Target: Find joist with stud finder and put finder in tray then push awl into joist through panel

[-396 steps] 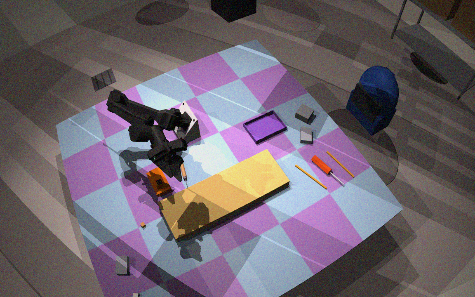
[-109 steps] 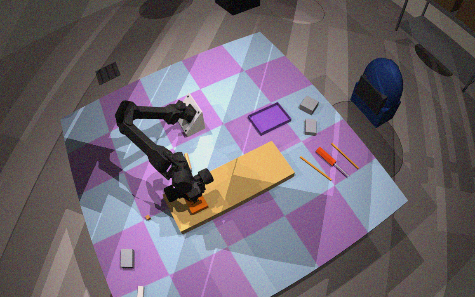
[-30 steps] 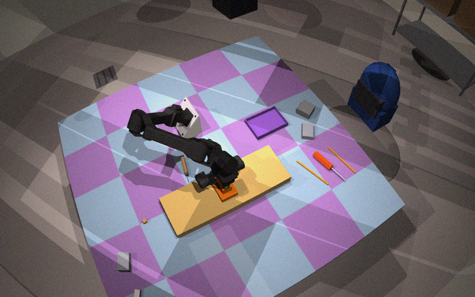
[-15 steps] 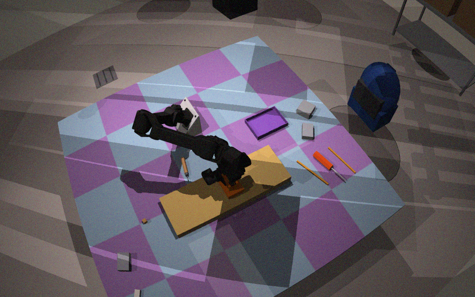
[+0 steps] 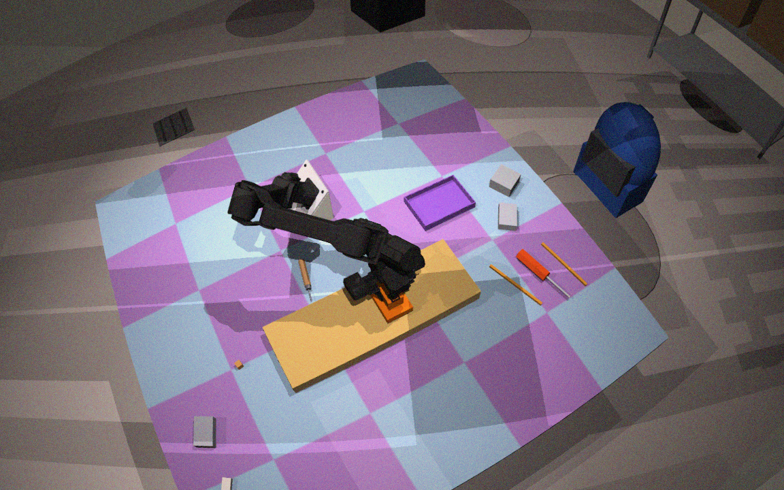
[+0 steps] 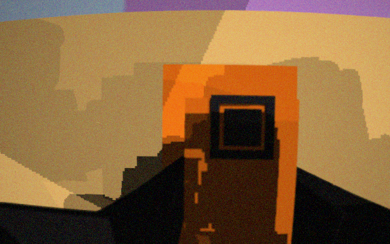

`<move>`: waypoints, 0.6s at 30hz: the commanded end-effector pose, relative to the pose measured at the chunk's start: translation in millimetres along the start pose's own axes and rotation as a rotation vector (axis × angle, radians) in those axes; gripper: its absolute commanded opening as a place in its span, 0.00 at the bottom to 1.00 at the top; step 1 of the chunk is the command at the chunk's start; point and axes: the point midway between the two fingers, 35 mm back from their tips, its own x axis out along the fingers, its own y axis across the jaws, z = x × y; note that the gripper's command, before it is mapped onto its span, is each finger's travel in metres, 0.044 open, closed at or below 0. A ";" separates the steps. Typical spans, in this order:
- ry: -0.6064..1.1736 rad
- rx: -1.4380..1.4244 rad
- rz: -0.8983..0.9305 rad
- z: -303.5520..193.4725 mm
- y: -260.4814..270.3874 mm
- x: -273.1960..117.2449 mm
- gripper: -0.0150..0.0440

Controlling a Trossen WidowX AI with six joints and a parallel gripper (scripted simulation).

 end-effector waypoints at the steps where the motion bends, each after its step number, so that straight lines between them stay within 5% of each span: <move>1: 0.001 0.000 0.002 0.3 10.6 0.1 0.25; 18: 0.000 0.001 0.004 0.3 42.2 -0.3 0.25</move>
